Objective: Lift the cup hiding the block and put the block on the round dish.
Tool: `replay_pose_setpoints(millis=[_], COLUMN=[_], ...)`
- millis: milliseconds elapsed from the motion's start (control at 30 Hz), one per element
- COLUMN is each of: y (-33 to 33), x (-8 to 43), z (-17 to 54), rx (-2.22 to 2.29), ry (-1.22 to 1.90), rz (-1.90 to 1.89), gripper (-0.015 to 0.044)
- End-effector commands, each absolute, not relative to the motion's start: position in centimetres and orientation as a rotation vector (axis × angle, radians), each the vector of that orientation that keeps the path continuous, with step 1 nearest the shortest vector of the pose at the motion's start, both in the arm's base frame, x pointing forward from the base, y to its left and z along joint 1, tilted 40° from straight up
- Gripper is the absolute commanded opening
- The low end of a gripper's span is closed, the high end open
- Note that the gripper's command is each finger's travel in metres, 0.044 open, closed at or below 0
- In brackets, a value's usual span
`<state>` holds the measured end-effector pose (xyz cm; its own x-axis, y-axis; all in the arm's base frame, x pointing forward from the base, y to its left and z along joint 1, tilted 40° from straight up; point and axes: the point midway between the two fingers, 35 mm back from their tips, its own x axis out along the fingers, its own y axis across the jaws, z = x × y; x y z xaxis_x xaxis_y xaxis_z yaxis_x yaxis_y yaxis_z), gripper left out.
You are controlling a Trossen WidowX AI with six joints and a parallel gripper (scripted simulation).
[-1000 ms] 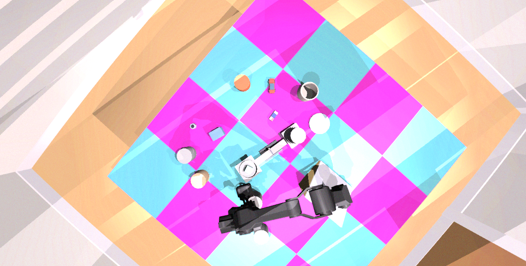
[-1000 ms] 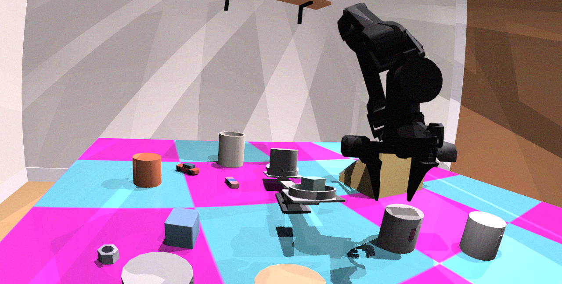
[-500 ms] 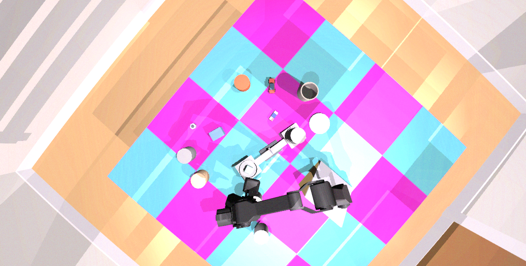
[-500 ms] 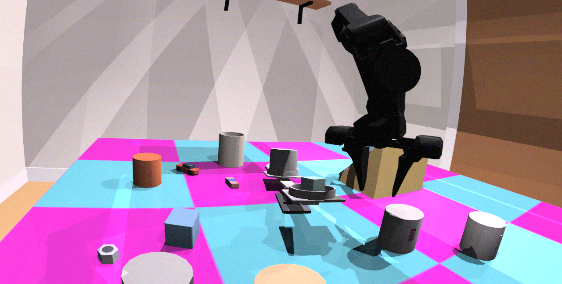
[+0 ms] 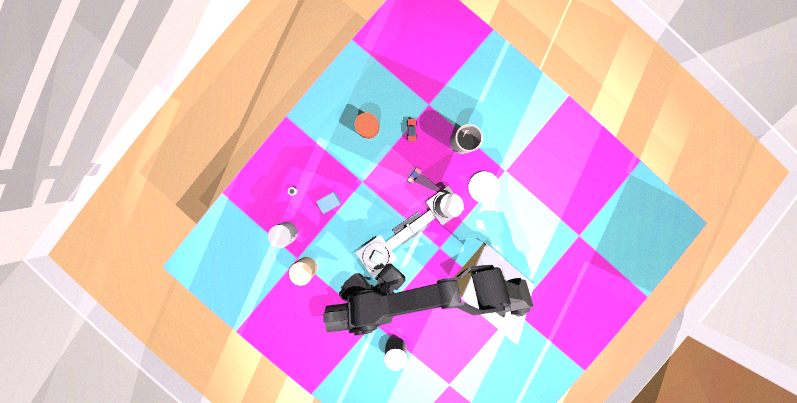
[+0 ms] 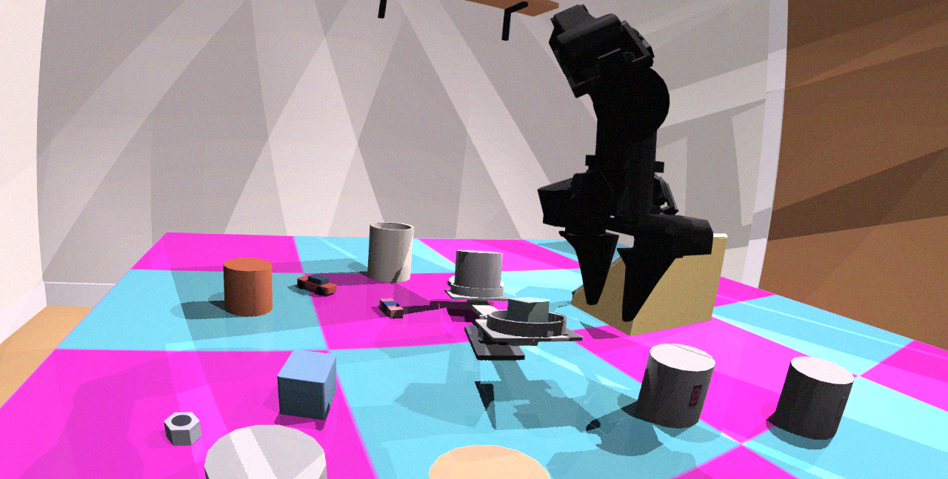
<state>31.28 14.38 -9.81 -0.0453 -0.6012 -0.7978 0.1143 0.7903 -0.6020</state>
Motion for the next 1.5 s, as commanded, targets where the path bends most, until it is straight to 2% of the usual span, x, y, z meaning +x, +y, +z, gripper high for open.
replay_pose_setpoints(millis=[0, 1100, 1467], y=[14.3, 10.9, 10.2], x=[32.2, 35.9, 36.0], z=[-8.8, -3.8, -4.5], rx=[-0.297, 0.546, 0.563], ry=[1.447, 0.823, 0.806], rz=[-0.703, -1.412, -1.423], gripper=[0.0260, 0.0260, 0.0260])
